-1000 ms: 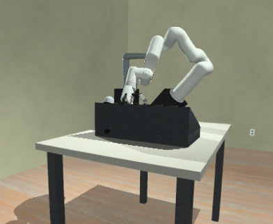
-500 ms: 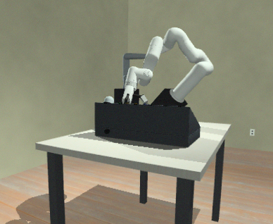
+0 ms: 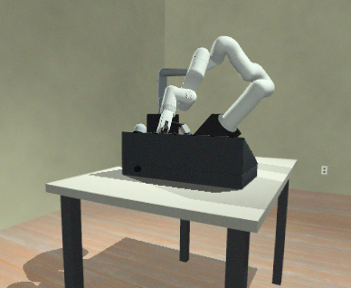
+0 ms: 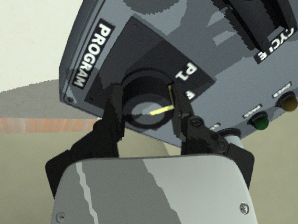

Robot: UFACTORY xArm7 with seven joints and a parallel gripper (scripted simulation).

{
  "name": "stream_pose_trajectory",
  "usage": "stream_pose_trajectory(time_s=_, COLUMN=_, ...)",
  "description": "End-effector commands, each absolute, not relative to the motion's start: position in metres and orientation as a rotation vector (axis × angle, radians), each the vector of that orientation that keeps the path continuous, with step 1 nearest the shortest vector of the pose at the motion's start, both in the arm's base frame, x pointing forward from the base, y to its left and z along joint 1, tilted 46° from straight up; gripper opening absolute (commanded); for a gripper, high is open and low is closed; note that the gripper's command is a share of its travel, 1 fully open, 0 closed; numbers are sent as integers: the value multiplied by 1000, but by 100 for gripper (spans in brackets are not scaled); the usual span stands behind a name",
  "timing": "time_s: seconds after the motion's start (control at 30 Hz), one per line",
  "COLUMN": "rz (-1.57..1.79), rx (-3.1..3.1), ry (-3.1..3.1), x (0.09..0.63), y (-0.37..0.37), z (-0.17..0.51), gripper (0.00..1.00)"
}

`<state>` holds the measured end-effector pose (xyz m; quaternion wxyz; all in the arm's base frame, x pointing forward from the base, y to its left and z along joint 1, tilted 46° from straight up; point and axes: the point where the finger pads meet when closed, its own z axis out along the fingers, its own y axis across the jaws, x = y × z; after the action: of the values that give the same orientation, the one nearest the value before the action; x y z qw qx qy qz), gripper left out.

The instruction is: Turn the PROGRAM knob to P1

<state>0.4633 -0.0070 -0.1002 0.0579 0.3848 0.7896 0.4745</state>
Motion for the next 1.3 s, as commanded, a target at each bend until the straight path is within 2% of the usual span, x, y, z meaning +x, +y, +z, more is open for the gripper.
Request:
stream_pose_trajectory(time_s=0.0, rz=1421, rx=1103, ry=2401, x=464, y=-9, z=-100, gripper=0)
stream_pose_trajectory(time_s=1.27, rz=1376, rx=915, ry=2425, x=464, y=-9, z=-100, gripper=0)
